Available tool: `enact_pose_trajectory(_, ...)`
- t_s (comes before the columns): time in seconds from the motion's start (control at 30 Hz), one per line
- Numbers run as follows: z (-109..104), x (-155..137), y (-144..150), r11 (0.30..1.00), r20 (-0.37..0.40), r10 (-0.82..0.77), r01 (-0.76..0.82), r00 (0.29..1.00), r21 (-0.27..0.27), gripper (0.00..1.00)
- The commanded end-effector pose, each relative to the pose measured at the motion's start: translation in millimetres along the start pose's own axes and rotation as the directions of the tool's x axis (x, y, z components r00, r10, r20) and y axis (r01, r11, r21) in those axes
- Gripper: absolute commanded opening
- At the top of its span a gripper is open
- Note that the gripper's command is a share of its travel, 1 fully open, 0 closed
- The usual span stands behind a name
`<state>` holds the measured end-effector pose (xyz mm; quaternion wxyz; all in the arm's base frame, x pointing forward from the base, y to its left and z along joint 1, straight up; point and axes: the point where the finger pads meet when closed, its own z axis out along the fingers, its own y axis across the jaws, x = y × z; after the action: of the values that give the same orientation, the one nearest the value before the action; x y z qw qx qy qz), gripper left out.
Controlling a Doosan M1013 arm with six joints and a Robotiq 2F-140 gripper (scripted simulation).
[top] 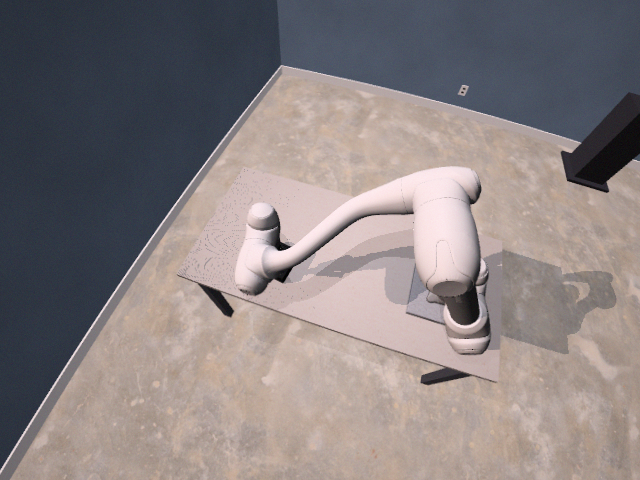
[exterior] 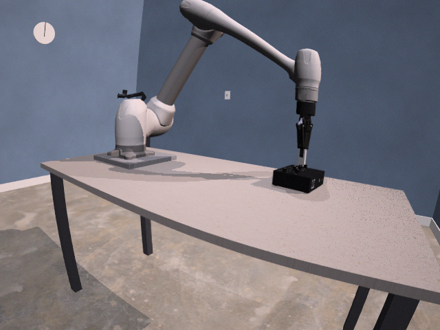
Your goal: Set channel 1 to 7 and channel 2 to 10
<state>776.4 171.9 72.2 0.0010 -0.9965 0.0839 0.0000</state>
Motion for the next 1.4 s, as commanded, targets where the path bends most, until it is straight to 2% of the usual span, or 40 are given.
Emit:
enact_pose_trajectory(0.0, -0.2, 0.2, 0.0, 1.000, 0.000, 0.000, 0.000, 1.000, 0.000, 0.10)
enact_pose_trajectory(1.37, -0.2, -5.6, 0.0, 1.000, 0.000, 0.000, 0.000, 1.000, 0.000, 0.10)
